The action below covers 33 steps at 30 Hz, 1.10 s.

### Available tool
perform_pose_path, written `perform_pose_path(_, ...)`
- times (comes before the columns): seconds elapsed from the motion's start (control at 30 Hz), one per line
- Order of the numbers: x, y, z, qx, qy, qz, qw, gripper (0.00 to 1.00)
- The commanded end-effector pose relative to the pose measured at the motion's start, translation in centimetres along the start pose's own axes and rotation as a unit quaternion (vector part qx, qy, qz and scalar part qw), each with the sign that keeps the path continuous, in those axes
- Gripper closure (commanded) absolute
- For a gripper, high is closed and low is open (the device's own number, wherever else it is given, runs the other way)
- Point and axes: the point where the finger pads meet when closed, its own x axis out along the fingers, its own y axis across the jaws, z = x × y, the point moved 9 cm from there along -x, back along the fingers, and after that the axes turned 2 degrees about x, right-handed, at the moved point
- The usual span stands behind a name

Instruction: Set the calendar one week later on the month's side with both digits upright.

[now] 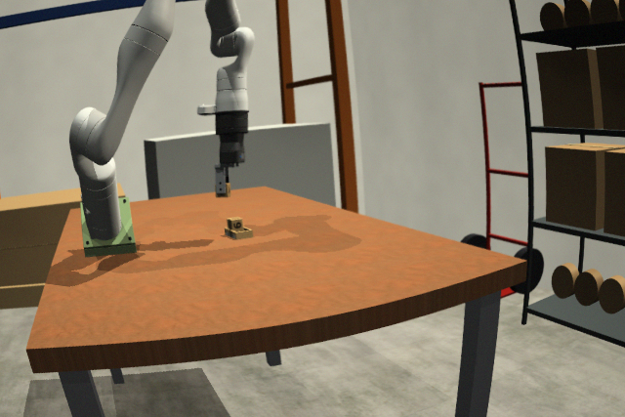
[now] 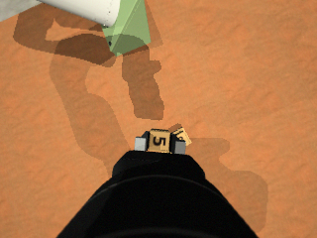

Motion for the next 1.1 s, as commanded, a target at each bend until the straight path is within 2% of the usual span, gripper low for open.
perform_pose_path(0.0,-0.3,0.2,-0.1,0.02,-0.004,0.004,1.0,0.43)
perform_pose_path(0.2,-0.5,0.5,0.4,0.136,-0.004,0.009,0.991,0.43)
perform_pose_path(0.47,-0.9,0.9,1.1,0.267,-0.003,0.017,0.964,0.43)
perform_pose_path(0.53,-0.9,0.9,1.1,0.267,-0.003,0.017,0.964,0.43)
perform_pose_path(0.9,-1.3,1.1,1.9,0.389,-0.001,0.027,0.921,0.43)
perform_pose_path(1.07,-1.4,1.2,2.2,0.418,0.0,0.029,0.908,0.43)
